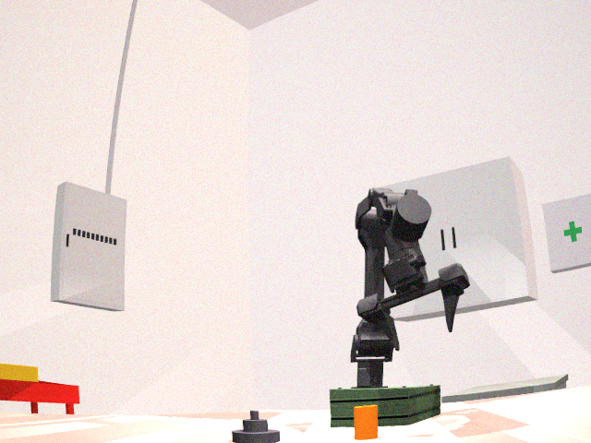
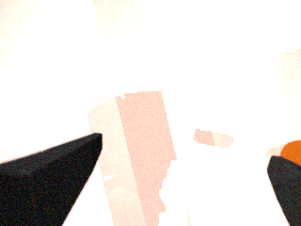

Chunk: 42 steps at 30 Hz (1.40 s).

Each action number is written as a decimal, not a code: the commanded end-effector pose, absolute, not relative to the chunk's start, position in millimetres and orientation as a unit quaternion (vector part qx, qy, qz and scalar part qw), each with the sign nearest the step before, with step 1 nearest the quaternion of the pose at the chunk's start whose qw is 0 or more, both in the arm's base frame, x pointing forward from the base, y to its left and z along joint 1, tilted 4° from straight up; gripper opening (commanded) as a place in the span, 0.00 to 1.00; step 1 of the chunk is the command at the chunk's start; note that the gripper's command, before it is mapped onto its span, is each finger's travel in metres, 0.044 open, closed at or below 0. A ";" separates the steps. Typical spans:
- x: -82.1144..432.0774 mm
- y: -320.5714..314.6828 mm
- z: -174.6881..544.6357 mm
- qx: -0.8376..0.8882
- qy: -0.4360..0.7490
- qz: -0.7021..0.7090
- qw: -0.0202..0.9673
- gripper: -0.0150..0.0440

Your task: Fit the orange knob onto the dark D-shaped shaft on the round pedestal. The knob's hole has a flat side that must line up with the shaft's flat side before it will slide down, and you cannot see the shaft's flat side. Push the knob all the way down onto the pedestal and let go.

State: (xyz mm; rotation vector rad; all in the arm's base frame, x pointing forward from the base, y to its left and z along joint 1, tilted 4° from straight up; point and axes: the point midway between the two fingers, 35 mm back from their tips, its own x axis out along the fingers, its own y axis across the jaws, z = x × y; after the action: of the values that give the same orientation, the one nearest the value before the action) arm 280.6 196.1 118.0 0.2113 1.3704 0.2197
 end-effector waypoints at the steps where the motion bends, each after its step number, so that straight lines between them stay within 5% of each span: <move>1: 266.3 130.4 87.6 0.071 0.683 0.019 0.726 1.00; 5: 258.4 91.7 74.6 0.060 0.715 -0.023 0.696 1.00; 42: 258.7 94.6 4.3 0.060 0.715 -0.024 0.696 1.00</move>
State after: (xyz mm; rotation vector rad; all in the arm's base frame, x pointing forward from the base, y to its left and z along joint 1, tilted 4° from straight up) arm 260.7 95.3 11.7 0.1363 1.5886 -0.0465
